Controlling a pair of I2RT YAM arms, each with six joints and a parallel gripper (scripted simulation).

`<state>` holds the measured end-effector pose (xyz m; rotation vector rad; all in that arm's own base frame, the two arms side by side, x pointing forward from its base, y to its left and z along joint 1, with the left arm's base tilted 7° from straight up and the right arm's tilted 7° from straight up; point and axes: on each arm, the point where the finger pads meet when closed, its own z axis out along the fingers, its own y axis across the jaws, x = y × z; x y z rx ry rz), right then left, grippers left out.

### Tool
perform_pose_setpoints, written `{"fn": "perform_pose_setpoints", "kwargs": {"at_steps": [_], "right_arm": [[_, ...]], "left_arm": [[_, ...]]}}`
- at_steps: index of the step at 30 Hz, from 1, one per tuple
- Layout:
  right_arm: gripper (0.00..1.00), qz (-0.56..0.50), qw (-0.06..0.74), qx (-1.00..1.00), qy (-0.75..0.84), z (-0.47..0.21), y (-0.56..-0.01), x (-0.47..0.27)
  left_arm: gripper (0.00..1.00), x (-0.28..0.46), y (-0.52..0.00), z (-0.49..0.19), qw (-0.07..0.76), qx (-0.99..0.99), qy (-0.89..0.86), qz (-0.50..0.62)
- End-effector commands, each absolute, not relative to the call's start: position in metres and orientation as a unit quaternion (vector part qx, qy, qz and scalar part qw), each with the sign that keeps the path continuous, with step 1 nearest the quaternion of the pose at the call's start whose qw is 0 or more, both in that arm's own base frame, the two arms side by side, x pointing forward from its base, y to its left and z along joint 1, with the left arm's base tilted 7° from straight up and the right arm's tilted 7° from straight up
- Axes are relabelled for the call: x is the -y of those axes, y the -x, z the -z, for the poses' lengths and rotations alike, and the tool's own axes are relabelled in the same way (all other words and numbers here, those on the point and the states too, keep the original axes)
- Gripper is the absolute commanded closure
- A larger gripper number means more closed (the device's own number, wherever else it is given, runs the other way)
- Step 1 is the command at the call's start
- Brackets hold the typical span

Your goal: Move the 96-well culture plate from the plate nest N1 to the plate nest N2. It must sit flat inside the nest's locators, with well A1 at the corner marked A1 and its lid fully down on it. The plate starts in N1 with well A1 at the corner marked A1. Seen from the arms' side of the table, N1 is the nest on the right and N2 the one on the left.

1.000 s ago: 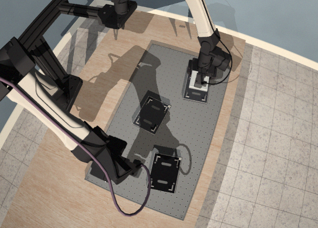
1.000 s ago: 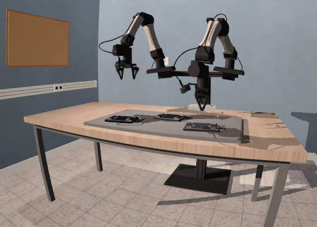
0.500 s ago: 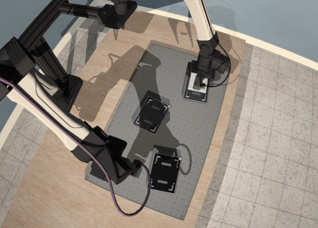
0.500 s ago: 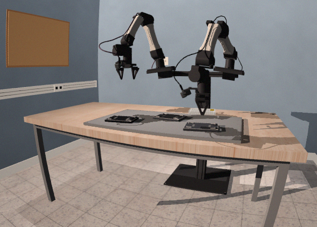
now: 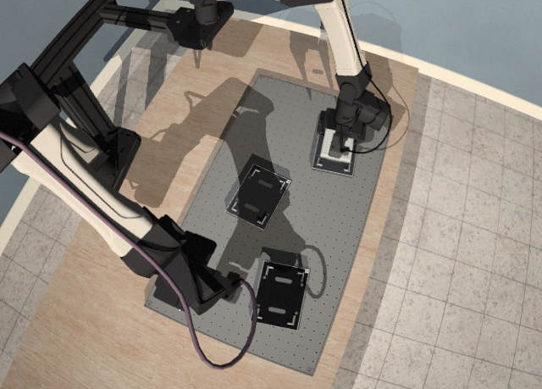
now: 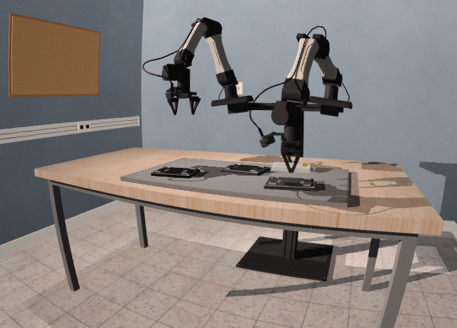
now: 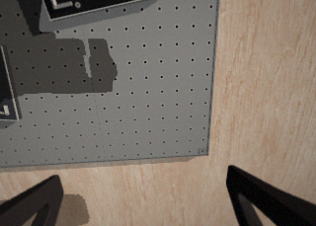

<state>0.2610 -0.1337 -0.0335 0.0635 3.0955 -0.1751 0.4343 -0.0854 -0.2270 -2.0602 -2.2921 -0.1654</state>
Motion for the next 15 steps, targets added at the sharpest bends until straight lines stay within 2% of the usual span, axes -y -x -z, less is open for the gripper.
{"fn": "perform_pose_setpoints", "kwargs": {"at_steps": [1, 15], "right_arm": [[0.00, 0.058, 0.025, -0.998, -0.015, 0.030, -0.264, 0.133], [0.00, 0.058, 0.025, -0.998, -0.015, 0.030, -0.264, 0.133]], "left_arm": [[1.00, 0.084, -0.442, 0.239, 0.019, 0.743, 0.667, 0.056], [1.00, 0.083, -0.442, 0.259, 0.019, 0.741, 0.668, 0.055]]}}
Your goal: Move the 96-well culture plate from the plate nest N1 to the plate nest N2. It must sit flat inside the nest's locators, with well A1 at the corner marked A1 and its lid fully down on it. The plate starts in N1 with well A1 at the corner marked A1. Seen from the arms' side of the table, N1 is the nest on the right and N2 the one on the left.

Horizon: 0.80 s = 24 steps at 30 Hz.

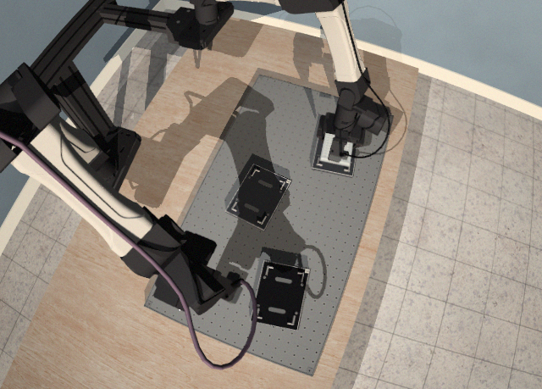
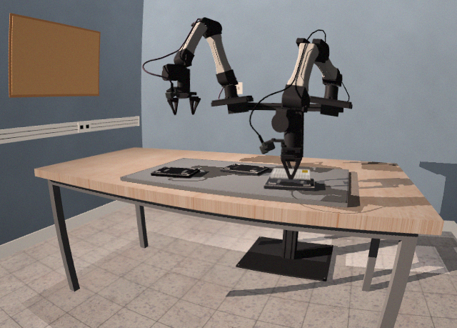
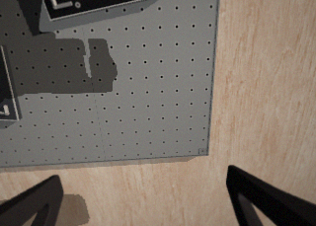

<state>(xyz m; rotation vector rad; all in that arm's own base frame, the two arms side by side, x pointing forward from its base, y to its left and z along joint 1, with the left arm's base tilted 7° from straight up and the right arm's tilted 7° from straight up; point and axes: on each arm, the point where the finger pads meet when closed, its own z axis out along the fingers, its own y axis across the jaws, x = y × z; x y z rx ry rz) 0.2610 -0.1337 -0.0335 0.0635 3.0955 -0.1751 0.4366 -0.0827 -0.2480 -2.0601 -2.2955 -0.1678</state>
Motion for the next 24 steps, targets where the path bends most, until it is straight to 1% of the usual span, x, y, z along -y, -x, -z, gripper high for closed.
{"fn": "perform_pose_setpoints", "kwargs": {"at_steps": [1, 13, 15, 23, 24], "right_arm": [[0.00, 0.058, 0.025, -0.998, -0.015, 0.030, -0.264, 0.133], [0.00, 0.058, 0.025, -0.998, -0.015, 0.030, -0.264, 0.133], [0.00, 0.058, 0.025, -0.998, -0.015, 0.030, -0.264, 0.133], [0.00, 0.058, 0.025, -0.998, -0.015, 0.030, -0.264, 0.133], [0.00, 0.058, 0.025, -0.998, -0.015, 0.030, -0.264, 0.133]], "left_arm": [[1.00, 0.083, -0.442, 0.260, 0.019, 0.742, 0.668, 0.055], [1.00, 0.080, -0.438, 0.262, 0.029, 0.743, 0.667, 0.050], [1.00, 0.086, -0.446, 0.250, 0.016, 0.741, 0.668, 0.058], [1.00, 0.086, -0.446, 0.250, 0.016, 0.741, 0.668, 0.058], [1.00, 0.081, -0.440, 0.262, 0.025, 0.742, 0.667, 0.052]]}}
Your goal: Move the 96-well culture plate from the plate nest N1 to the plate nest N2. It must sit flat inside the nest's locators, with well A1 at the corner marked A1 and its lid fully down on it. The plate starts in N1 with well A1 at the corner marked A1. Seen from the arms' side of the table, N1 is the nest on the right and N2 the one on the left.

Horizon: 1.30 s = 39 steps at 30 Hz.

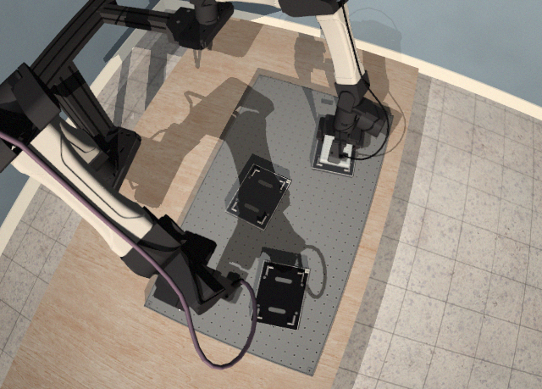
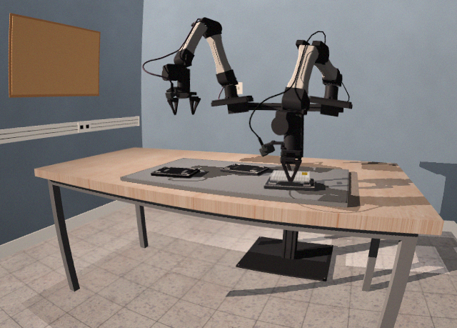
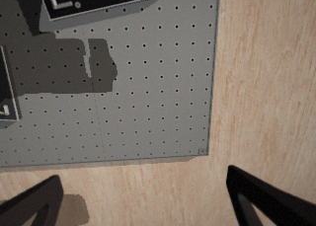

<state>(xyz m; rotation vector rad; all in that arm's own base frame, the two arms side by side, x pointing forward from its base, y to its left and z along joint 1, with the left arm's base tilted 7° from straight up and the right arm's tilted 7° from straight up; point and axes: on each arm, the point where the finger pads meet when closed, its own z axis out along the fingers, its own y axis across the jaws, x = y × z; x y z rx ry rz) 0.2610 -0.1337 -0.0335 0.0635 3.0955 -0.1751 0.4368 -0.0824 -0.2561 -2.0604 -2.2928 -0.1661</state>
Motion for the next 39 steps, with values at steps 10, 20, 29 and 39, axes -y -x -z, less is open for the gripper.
{"fn": "perform_pose_setpoints", "kwargs": {"at_steps": [10, 20, 29, 39], "right_arm": [[0.00, 0.058, 0.025, -0.998, -0.015, 0.030, -0.264, 0.133], [0.00, 0.058, 0.025, -0.998, -0.015, 0.030, -0.264, 0.133], [0.00, 0.058, 0.025, -0.998, -0.015, 0.030, -0.264, 0.133], [0.00, 0.058, 0.025, -0.998, -0.015, 0.030, -0.264, 0.133]], "left_arm": [[1.00, 0.081, -0.441, 0.264, 0.021, 0.743, 0.667, 0.054], [1.00, 0.080, -0.440, 0.266, 0.021, 0.743, 0.667, 0.054], [1.00, 0.080, -0.431, 0.270, 0.029, 0.742, 0.668, 0.050], [1.00, 0.079, -0.431, 0.271, 0.028, 0.742, 0.668, 0.050]]}}
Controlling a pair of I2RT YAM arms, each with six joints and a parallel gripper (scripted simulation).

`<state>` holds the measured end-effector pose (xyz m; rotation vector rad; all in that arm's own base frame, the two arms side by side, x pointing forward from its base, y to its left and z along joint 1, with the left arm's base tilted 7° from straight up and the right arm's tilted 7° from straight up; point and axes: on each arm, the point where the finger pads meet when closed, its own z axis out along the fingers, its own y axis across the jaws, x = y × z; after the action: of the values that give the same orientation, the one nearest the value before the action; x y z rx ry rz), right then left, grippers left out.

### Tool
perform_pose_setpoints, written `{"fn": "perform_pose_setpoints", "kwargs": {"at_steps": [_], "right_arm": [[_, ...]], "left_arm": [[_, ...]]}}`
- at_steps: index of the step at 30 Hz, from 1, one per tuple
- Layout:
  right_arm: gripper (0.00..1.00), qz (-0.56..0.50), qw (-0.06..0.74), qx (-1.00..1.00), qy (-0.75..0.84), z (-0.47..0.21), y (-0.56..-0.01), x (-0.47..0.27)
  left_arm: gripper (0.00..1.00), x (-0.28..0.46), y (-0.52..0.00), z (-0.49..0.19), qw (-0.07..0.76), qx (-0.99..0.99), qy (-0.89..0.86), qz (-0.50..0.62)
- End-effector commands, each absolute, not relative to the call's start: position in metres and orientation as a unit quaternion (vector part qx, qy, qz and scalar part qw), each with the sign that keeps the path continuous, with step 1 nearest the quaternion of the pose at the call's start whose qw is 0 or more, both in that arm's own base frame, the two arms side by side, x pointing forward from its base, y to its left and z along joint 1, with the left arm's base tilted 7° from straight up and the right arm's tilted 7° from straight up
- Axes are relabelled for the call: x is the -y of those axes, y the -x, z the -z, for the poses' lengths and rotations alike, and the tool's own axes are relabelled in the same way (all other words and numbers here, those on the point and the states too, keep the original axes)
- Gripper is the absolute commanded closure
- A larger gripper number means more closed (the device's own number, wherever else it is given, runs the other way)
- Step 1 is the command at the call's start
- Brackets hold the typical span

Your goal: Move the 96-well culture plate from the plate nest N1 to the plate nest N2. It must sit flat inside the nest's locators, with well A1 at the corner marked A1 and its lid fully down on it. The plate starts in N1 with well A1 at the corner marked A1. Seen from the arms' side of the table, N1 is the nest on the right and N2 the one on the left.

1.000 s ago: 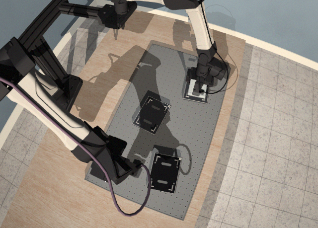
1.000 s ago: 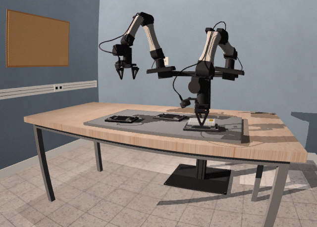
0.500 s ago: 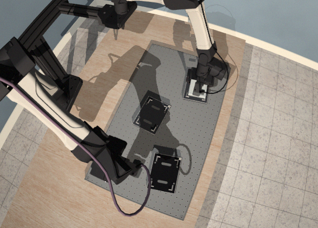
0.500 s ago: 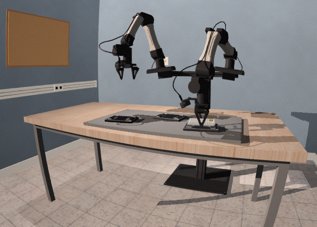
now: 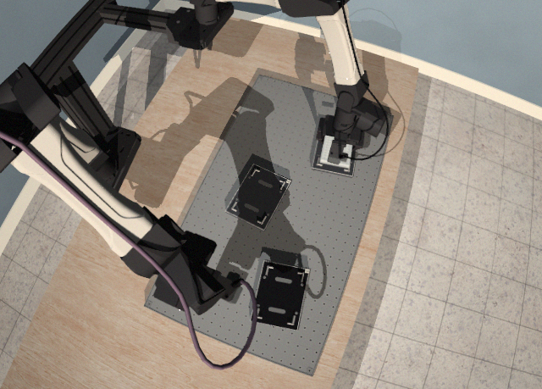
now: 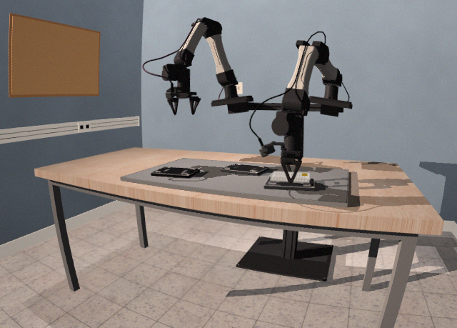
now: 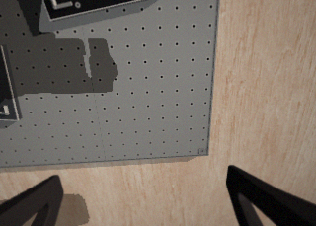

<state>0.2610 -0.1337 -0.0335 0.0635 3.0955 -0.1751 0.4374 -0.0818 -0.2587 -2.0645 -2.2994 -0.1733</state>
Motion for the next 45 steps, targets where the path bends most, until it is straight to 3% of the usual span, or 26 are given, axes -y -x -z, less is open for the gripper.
{"fn": "perform_pose_setpoints", "kwargs": {"at_steps": [1, 45], "right_arm": [[0.00, 0.058, 0.025, -0.998, -0.015, 0.0301, -0.2639, 0.1333], [0.00, 0.058, 0.025, -0.998, -0.015, 0.0301, -0.2639, 0.1333]], "left_arm": [[1.00, 0.0794, -0.4310, 0.2714, 0.028, 0.742, 0.668, 0.051], [1.00, 0.0807, -0.4335, 0.2733, 0.030, 0.742, 0.668, 0.050]]}}
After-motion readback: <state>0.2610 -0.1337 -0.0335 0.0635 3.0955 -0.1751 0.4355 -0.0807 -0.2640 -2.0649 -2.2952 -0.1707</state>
